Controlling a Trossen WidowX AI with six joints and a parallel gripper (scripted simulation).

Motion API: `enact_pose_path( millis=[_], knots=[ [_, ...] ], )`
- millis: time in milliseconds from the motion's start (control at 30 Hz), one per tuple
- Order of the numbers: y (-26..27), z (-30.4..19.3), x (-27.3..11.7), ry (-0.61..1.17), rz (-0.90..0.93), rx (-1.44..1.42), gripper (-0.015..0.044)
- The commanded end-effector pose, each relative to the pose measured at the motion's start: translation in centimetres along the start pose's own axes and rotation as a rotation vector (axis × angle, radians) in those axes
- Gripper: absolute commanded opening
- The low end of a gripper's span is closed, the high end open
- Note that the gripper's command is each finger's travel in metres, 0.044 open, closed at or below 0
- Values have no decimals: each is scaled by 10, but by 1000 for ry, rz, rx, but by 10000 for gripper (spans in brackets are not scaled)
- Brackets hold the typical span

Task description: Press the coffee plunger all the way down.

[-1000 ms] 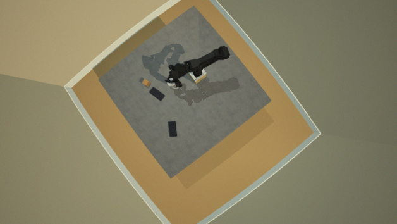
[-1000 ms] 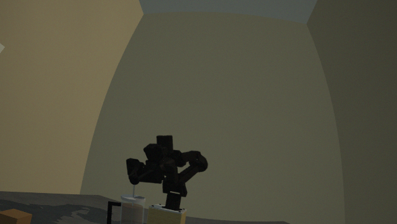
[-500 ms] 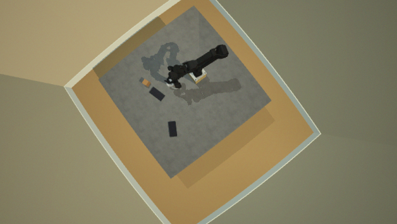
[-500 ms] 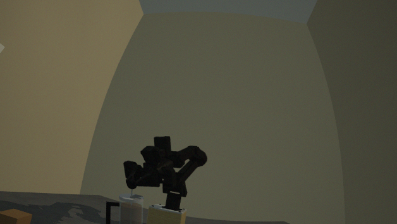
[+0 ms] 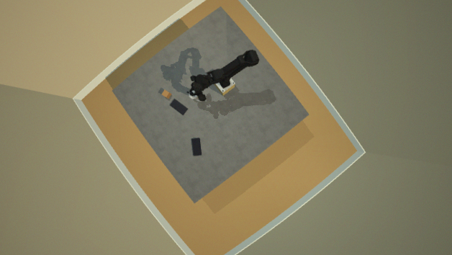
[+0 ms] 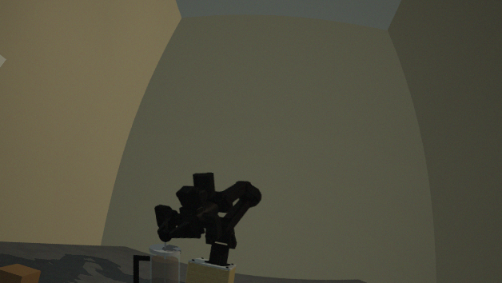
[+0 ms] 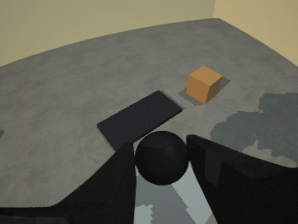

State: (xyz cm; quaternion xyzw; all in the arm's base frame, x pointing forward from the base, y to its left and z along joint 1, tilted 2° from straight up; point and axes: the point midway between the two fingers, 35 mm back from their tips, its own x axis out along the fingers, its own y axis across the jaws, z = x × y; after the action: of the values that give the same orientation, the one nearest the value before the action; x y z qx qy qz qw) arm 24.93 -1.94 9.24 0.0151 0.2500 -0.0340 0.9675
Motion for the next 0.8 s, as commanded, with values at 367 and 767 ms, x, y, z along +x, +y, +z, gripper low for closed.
enact_pose_path(
  millis=[367, 767],
  knots=[
    [0, -3, 5, 21, 0, 8, 120],
    [0, 1, 2, 0, 0, 1, 199]
  ],
)
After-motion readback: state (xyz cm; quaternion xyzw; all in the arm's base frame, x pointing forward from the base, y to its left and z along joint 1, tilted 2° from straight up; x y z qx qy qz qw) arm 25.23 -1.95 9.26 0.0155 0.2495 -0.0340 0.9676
